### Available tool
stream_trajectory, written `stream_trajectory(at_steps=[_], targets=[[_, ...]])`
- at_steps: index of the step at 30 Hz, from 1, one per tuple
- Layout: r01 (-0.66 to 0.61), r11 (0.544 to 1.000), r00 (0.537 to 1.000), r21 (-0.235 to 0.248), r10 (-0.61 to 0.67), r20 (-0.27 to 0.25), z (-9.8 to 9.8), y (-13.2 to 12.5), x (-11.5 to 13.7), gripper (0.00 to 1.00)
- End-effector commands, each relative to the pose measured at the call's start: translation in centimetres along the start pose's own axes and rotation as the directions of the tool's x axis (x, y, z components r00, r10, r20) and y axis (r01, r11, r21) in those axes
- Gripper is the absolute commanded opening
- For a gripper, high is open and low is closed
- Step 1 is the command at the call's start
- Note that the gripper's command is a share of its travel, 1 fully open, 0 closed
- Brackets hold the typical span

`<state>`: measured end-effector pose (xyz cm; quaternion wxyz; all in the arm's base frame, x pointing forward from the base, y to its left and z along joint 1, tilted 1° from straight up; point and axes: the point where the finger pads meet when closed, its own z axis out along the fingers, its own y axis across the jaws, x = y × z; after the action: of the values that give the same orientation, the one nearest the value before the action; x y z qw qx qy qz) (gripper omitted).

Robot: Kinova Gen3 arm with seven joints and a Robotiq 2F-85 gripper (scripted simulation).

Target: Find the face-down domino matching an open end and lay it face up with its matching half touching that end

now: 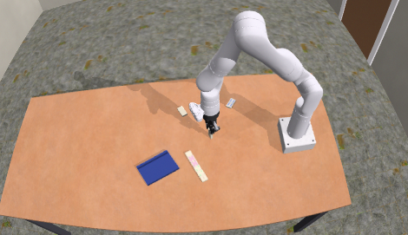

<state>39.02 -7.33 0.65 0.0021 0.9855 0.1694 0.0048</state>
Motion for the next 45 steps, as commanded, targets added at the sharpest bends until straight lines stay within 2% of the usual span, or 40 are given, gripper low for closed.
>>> stream_trajectory(at_steps=[1,45], targets=[[0.0,1.0,1.0,0.0,0.0,-0.004,-0.04,0.01,0.01,0.35],[0.0,1.0,0.997,-0.001,0.0,-0.078,-0.06,0.02,-0.48,0.35]])
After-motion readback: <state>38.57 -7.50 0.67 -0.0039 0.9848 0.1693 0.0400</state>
